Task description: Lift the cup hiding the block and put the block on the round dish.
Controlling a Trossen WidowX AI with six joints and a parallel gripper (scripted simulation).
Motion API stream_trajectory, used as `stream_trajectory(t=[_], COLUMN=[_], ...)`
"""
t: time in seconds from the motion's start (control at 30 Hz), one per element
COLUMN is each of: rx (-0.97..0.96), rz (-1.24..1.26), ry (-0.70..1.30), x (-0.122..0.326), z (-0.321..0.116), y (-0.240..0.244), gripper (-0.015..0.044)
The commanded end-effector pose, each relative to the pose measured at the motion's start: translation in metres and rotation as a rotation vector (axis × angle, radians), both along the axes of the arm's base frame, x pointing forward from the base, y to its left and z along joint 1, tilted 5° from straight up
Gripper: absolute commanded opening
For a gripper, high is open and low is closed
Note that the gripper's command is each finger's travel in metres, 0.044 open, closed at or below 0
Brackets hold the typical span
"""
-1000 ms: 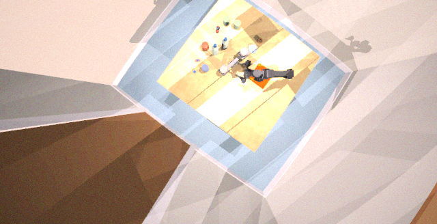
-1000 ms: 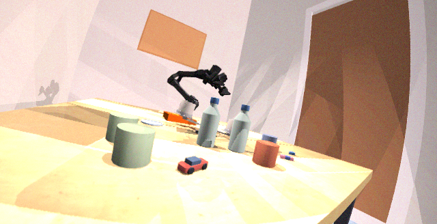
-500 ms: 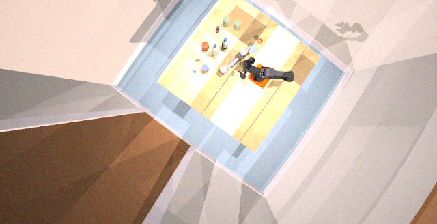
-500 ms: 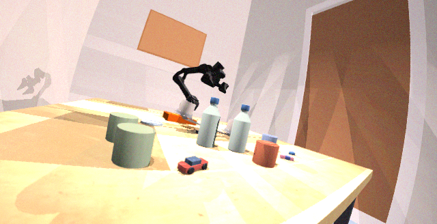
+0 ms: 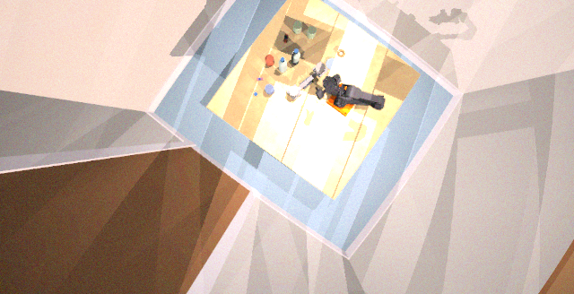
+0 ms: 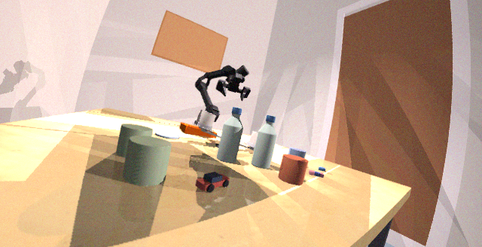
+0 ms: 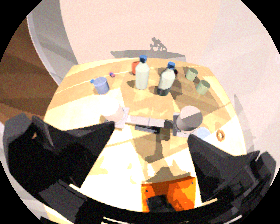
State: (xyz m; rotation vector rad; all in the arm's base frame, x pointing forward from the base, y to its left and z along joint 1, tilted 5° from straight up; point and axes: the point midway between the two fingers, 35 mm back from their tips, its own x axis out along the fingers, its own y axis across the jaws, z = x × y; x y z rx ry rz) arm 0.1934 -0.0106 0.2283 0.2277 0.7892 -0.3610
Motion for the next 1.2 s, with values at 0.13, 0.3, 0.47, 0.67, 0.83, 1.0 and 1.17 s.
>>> stream_trajectory(t=[0.13,0.3,0.47,0.67,0.83,1.0,1.17], rx=[-0.013,-0.077,-0.134,-0.193,-0.233,-0.265,-0.289], rz=[0.005,0.13,0.261,0.425,0.569,0.717,0.874], ry=[0.047,0.141,0.231,0.334,0.413,0.485,0.551], x=[0.003,0.017,0.033,0.052,0.068,0.085,0.102], z=[0.0,0.0,-0.002,-0.007,-0.013,-0.021,-0.032], y=[0.0,0.008,0.016,0.026,0.034,0.042,0.05], gripper=[0.044,0.044,0.044,0.044,0.044,0.044,0.044])
